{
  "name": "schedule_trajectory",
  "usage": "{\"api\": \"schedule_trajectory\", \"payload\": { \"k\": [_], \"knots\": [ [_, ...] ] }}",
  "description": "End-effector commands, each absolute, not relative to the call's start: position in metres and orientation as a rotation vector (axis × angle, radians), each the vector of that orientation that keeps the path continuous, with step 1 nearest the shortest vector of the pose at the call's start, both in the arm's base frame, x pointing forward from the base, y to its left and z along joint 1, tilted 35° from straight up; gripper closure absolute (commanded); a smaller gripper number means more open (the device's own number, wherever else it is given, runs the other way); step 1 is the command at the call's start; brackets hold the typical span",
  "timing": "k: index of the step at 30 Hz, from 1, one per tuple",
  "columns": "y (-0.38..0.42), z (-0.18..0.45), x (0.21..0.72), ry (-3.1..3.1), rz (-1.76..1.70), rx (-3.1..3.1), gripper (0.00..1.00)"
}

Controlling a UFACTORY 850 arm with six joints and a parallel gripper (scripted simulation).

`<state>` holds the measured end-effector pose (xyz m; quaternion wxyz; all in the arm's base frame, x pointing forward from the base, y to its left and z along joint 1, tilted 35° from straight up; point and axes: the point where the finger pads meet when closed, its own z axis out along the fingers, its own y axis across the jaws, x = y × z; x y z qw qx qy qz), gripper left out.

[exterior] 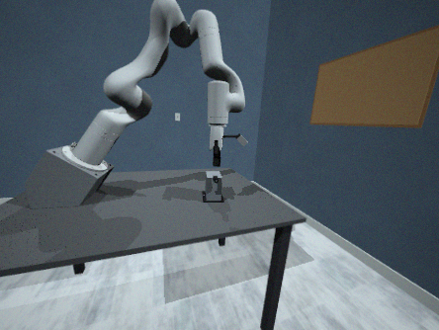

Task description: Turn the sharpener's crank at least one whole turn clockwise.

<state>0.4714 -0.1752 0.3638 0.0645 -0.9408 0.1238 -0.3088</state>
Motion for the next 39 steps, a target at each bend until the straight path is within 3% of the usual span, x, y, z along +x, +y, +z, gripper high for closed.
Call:
{"api": "schedule_trajectory", "payload": {
  "k": [1, 39],
  "knots": [
    [-0.1755, 0.3646, 0.4717, 0.605, -0.867, -2.782, 1.00],
    [-0.1759, 0.3637, 0.4715, 1.887, -0.538, -1.822, 1.00]
  ]
}}
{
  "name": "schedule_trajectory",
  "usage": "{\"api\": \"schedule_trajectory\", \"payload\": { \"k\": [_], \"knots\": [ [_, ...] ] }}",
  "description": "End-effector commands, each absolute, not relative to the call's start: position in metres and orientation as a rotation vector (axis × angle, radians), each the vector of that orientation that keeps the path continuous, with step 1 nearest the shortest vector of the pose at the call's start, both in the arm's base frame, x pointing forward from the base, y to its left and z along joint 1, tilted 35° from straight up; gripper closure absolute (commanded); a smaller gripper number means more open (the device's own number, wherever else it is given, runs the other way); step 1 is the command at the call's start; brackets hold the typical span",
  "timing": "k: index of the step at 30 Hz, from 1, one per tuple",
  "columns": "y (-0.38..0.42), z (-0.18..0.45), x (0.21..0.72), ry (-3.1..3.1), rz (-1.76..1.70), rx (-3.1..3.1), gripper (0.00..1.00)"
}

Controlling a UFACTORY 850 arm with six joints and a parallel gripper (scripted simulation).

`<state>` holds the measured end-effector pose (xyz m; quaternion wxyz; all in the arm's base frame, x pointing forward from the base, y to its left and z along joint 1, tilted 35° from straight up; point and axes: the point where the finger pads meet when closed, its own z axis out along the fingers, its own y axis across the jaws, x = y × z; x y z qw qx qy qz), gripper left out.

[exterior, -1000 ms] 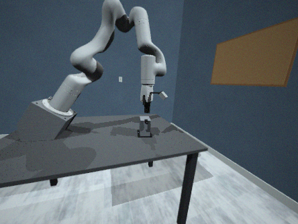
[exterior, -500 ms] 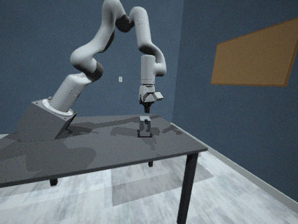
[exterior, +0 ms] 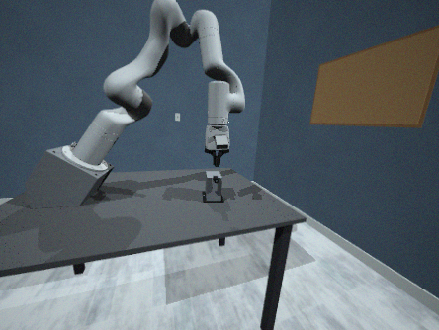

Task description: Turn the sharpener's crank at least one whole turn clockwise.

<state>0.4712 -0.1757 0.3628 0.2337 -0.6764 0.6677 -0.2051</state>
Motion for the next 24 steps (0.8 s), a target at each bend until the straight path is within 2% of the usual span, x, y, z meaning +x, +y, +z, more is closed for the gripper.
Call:
{"api": "schedule_trajectory", "payload": {
  "k": [1, 8, 9, 24],
  "knots": [
    [-0.1759, 0.3637, 0.4715, 1.892, -0.535, -1.815, 1.00],
    [-0.1760, 0.3637, 0.4715, 1.899, -0.532, -1.805, 1.00],
    [-0.1760, 0.3637, 0.4715, 1.899, -0.532, -1.805, 0.46],
    [-0.1760, 0.3637, 0.4715, 1.899, -0.532, -1.805, 0.46]
  ]
}}
